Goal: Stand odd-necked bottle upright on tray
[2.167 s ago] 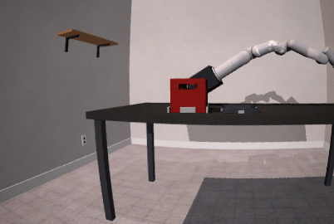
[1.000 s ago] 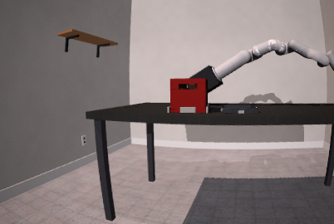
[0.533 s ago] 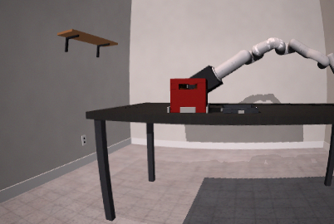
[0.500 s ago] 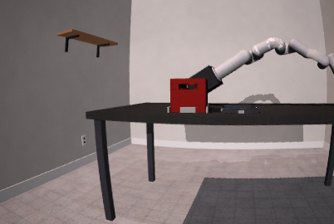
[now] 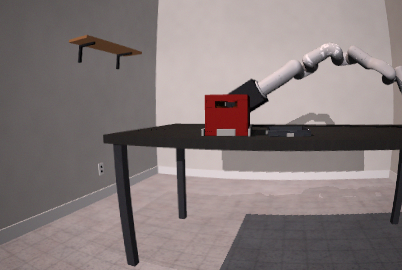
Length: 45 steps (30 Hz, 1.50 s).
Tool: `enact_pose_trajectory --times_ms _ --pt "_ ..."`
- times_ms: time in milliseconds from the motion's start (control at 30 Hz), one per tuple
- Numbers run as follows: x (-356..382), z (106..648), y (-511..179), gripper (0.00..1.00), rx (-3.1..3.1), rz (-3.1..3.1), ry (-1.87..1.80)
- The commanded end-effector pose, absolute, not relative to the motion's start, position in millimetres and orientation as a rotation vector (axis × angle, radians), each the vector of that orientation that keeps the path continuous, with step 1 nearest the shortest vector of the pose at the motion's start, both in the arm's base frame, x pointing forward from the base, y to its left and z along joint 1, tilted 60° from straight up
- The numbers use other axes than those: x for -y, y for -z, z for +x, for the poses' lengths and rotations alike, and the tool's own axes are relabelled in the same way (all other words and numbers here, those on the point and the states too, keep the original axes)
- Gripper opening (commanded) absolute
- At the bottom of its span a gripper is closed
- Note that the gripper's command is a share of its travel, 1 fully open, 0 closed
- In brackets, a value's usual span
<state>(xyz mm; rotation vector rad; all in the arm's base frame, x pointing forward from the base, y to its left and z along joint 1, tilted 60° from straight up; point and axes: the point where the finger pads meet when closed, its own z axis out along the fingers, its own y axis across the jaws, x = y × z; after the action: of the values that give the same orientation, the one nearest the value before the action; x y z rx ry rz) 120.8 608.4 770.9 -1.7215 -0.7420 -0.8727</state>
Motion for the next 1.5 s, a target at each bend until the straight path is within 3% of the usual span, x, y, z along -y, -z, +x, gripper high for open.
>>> enact_pose_trajectory --times_ms 0,1467 --pt "-601 158 -748 1.0 0.737 -1.794 0.908" --pt "-483 376 -580 1.0 0.652 -2.353 0.961"
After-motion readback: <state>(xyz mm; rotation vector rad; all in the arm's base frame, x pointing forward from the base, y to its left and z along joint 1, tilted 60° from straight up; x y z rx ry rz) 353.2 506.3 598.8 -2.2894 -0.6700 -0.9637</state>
